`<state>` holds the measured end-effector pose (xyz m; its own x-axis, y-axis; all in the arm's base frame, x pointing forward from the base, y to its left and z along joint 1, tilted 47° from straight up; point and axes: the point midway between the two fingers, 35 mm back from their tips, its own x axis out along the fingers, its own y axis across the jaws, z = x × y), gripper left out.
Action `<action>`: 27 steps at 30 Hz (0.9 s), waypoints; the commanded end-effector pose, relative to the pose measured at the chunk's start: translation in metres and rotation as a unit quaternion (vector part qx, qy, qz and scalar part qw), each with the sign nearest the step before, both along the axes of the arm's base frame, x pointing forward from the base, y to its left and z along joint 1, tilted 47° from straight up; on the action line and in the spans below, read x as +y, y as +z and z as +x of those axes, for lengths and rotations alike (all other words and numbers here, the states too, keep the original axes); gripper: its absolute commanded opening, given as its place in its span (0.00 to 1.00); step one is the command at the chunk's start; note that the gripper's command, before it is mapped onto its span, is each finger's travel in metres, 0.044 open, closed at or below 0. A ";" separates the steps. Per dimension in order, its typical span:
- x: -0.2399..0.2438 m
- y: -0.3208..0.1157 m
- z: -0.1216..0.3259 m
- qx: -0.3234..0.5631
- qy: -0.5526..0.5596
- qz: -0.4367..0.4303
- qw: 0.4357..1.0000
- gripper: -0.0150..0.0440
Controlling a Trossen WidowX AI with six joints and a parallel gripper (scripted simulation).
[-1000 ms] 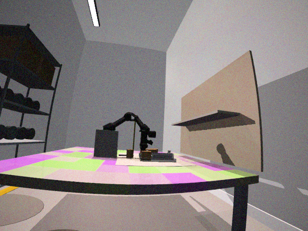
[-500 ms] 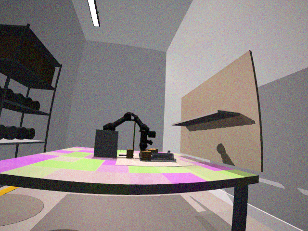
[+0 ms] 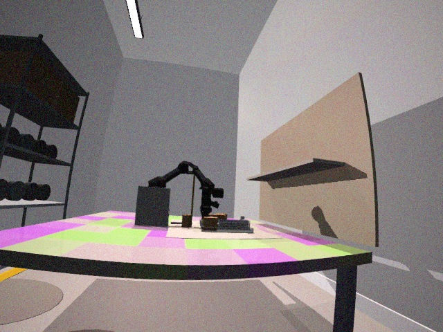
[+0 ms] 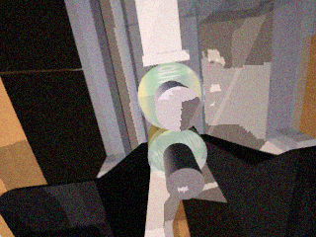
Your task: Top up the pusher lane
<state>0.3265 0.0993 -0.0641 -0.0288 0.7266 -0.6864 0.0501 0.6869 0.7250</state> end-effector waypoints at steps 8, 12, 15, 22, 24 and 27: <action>0.000 0.000 -0.002 -0.004 0.000 0.002 1.000 0.25; 0.000 0.000 -0.002 -0.004 0.000 0.002 1.000 0.25; 0.000 0.000 -0.002 -0.004 0.000 0.002 1.000 0.25; 0.000 0.000 -0.002 -0.004 0.000 0.002 1.000 0.34; 0.000 0.000 -0.002 -0.004 0.000 0.002 1.000 0.43; 0.000 0.000 -0.002 -0.004 0.000 0.002 1.000 0.57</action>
